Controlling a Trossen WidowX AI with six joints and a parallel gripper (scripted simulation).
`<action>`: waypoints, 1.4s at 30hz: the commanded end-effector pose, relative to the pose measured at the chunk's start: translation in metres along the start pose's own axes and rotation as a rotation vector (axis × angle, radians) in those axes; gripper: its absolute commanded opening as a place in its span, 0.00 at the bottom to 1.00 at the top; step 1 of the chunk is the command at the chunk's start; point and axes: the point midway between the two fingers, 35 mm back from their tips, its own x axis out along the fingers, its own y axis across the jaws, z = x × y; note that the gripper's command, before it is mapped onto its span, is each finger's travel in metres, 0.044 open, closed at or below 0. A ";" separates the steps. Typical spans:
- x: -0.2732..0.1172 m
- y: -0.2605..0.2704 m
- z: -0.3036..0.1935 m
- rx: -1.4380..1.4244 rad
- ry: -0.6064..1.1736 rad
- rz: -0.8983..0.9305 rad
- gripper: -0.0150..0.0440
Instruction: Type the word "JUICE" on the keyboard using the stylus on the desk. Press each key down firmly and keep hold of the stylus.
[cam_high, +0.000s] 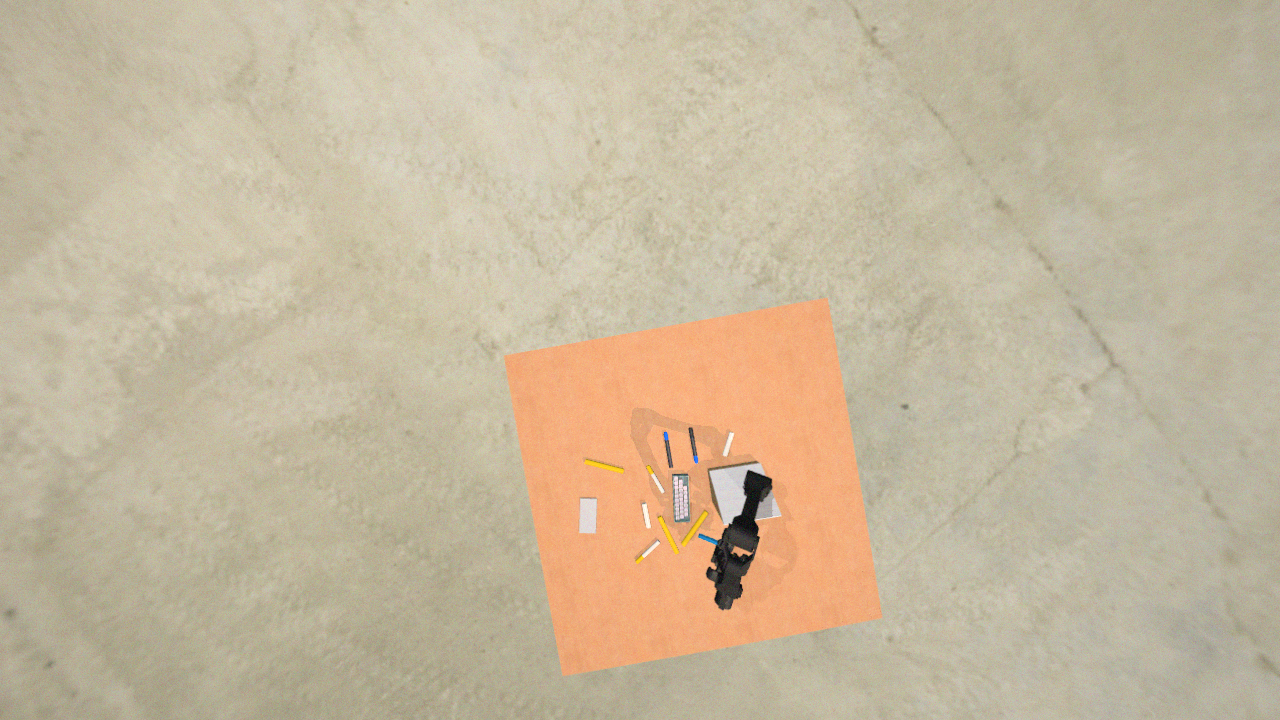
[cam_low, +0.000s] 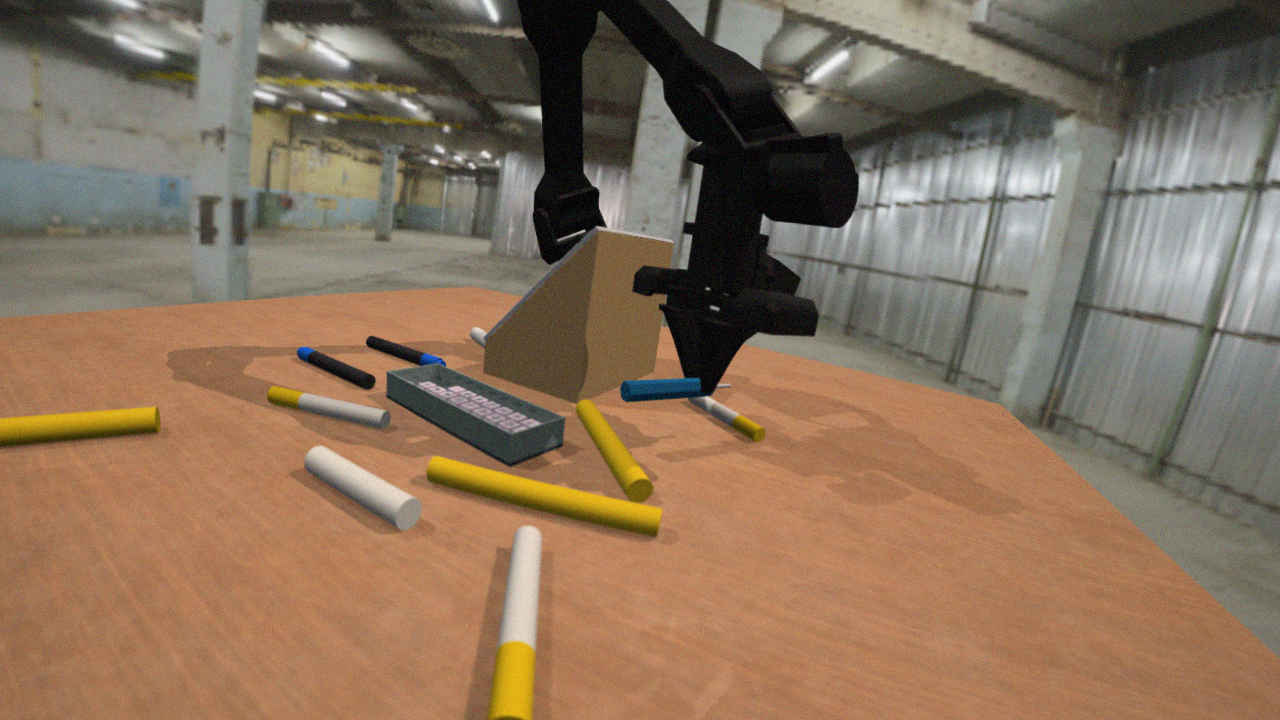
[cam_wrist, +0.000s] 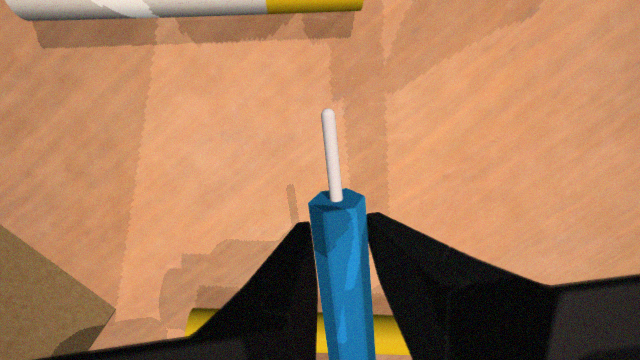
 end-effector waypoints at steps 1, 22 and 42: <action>-0.001 0.003 -0.002 -0.160 0.004 -0.003 0.25; -0.002 0.016 -0.004 -0.888 0.004 0.000 0.25; -0.001 0.023 -0.006 -1.287 0.004 0.001 0.25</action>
